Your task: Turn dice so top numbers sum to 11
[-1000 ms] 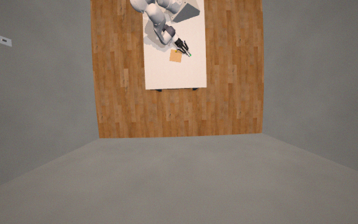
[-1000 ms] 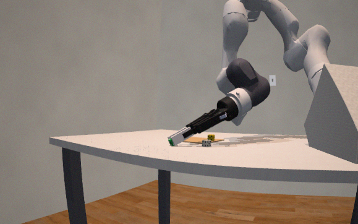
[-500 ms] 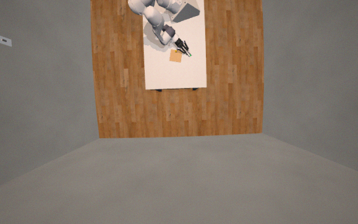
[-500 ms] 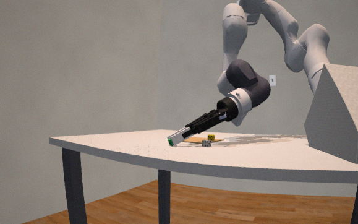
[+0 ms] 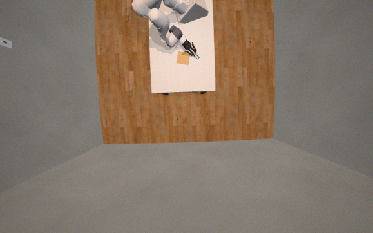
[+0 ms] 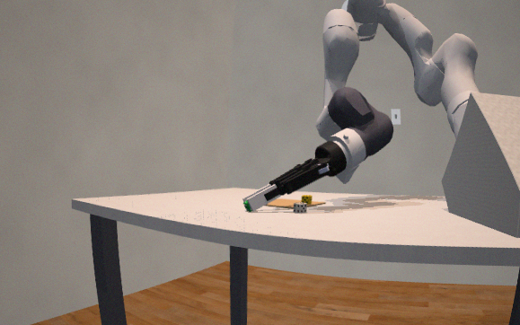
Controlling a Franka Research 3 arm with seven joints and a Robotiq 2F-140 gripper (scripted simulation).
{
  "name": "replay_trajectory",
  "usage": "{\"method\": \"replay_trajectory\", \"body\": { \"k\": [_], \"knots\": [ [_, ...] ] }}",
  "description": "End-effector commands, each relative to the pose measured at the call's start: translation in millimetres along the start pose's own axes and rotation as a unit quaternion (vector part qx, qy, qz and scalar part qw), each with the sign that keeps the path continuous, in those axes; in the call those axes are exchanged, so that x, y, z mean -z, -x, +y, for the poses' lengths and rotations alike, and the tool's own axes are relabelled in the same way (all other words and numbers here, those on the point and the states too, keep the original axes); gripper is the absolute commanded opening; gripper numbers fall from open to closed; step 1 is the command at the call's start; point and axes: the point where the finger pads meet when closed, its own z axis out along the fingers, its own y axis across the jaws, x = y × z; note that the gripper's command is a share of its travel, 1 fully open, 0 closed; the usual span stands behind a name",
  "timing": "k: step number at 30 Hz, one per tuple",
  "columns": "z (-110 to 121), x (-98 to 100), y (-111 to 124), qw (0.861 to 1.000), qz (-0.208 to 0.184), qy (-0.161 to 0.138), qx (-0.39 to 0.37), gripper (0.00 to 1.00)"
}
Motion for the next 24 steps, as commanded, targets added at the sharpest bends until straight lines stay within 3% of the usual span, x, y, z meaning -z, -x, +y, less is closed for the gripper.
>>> {"method": "replay_trajectory", "body": {
  "k": [1, 12, 24],
  "knots": [
    [-0.5, -0.2, -0.1, 1.0, 0.012, -0.023, 0.014, 0.09],
    [-0.5, -0.2, -0.1, 1.0, 0.012, -0.023, 0.014, 0.09],
    [-0.5, -0.2, -0.1, 1.0, 0.012, -0.023, 0.014, 0.19]
  ]
}}
